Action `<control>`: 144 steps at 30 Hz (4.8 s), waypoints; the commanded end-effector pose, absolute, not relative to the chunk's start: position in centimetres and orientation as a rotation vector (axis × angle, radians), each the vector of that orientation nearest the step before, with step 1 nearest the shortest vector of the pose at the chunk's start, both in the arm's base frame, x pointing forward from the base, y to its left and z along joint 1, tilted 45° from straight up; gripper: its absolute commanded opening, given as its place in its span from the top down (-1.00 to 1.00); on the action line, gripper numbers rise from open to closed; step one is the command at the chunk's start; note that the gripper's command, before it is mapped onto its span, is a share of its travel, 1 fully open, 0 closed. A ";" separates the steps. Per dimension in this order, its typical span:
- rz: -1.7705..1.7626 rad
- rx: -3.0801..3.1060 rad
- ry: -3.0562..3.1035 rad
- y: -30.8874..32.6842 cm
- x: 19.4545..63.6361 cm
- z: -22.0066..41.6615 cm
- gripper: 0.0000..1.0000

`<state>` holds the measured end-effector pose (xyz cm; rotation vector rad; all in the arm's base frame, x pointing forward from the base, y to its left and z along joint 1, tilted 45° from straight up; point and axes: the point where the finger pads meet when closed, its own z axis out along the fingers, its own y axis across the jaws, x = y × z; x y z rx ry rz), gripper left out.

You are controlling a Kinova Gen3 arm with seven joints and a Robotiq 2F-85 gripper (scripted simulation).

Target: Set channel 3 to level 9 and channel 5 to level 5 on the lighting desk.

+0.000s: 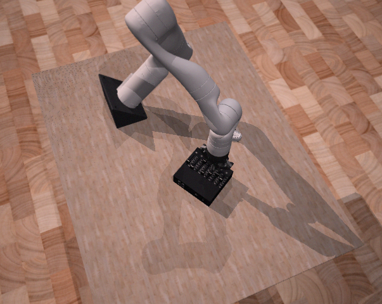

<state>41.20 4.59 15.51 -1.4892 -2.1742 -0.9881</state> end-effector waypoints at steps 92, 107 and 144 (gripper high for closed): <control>-0.989 -1.490 -2.175 5.3 41.4 14.6 1.00; -0.989 -1.490 -2.175 4.9 41.7 14.2 1.00; -0.989 -1.490 -2.175 4.1 42.1 13.5 1.00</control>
